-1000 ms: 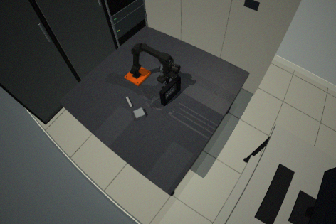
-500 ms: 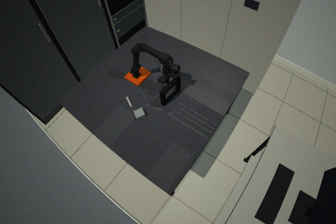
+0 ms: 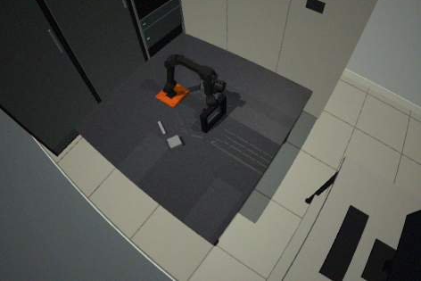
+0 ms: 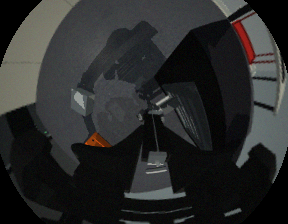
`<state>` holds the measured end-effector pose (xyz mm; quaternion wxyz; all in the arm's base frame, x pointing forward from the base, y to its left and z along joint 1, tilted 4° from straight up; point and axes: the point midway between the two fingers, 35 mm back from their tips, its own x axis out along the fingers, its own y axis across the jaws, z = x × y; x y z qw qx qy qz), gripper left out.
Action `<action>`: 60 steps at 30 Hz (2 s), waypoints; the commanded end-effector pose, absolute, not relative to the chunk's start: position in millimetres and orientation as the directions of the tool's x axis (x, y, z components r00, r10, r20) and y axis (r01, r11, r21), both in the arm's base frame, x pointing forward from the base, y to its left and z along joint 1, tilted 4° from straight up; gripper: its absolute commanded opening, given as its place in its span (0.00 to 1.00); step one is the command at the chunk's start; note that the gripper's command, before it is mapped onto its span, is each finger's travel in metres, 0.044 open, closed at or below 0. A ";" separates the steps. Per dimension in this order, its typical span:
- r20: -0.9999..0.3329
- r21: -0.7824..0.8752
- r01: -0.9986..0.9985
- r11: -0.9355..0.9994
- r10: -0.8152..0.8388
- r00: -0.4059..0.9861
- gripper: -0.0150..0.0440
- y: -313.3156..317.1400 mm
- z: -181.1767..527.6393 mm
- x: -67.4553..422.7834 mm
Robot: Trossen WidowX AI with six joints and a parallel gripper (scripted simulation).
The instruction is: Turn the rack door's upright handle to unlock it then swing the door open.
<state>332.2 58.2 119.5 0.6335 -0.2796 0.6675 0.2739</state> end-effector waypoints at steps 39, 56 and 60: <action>-0.999 0.048 -0.960 -0.277 -0.027 -0.042 0.76 57.9 119.2 332.0; -0.999 0.025 -0.883 0.468 -0.027 -0.042 0.76 57.9 119.3 332.0; -0.999 0.015 -0.774 0.633 -0.027 -0.042 0.76 57.9 119.3 332.0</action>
